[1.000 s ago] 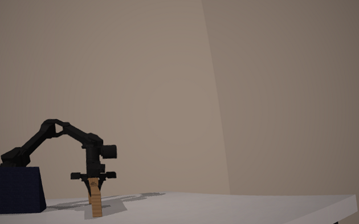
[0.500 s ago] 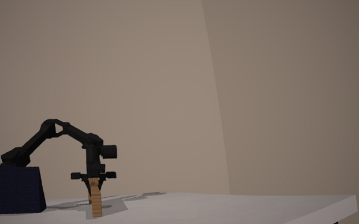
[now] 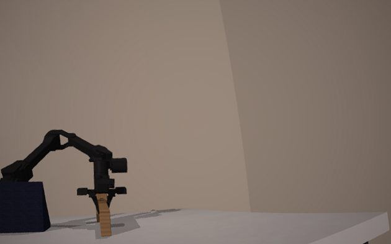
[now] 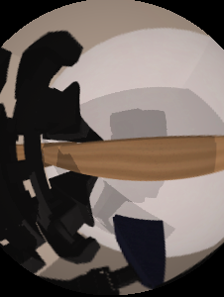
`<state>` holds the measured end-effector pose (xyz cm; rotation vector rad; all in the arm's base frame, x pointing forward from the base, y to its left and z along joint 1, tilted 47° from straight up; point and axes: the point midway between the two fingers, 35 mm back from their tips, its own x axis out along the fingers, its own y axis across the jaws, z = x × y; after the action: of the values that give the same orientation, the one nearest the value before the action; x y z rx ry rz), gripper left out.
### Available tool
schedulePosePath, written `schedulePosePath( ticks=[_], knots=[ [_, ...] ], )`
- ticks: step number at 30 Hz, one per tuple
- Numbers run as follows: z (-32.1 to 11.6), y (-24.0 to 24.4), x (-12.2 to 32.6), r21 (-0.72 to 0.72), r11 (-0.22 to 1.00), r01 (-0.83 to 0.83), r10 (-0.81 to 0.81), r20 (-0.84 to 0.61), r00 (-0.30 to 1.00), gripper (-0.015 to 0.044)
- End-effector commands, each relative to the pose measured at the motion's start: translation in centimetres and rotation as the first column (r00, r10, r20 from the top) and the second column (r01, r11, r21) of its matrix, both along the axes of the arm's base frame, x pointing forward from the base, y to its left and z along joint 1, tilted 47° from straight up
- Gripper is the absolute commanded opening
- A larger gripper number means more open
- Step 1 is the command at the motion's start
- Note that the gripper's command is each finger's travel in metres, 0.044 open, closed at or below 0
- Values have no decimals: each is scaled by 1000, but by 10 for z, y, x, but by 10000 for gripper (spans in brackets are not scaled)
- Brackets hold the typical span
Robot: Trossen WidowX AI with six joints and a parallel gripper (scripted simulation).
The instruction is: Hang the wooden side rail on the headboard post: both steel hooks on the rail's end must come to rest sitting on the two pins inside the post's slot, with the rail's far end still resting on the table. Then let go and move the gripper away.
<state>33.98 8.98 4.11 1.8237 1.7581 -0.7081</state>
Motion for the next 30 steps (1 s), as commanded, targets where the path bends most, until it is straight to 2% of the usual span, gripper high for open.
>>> schedulePosePath(
  ticks=[1, 30],
  knots=[
    [2, -1, 1, 1, 1000, 10, -10, 4, 1000, 0],
    [5, 1, 2, 1, 1000, 10, -10, 5, 1000, 0]
  ],
)
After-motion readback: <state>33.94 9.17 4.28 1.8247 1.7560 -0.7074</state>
